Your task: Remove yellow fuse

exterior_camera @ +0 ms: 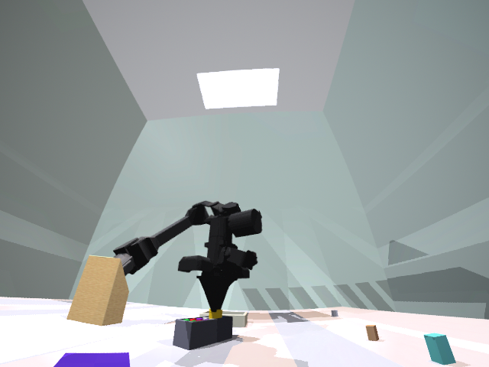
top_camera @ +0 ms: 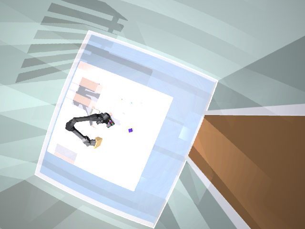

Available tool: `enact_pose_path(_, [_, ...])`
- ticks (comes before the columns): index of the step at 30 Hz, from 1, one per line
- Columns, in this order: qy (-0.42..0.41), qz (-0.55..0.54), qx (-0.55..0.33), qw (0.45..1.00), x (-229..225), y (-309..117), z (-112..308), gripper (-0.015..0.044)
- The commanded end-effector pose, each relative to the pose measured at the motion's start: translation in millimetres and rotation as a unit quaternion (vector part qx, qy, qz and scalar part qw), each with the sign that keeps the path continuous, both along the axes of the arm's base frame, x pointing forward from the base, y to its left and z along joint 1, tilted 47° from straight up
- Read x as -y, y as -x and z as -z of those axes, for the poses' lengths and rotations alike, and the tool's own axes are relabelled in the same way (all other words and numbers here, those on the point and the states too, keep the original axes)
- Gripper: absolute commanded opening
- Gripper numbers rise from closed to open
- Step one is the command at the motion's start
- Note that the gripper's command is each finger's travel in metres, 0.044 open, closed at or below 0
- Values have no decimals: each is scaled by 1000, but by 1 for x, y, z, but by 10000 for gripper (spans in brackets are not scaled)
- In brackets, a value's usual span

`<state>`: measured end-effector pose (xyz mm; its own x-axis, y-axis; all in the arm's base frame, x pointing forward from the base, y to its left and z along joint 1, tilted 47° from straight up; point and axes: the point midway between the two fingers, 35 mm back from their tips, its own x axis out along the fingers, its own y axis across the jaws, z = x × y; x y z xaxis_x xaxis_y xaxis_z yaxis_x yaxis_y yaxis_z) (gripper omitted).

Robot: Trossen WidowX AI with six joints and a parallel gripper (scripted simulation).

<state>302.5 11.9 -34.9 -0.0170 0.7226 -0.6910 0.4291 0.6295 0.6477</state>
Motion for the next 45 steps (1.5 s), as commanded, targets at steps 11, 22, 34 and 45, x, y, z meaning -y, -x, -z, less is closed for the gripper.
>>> enact_pose_path(11, [2,-1,1,1000,5,0,-5,0])
enact_pose_path(22, [1,-1,1,1000,9,0,-8,0])
enact_pose_path(34, [1,-1,1,1000,13,0,-13,0])
enact_pose_path(45, [1,-1,1,1000,19,0,-18,0])
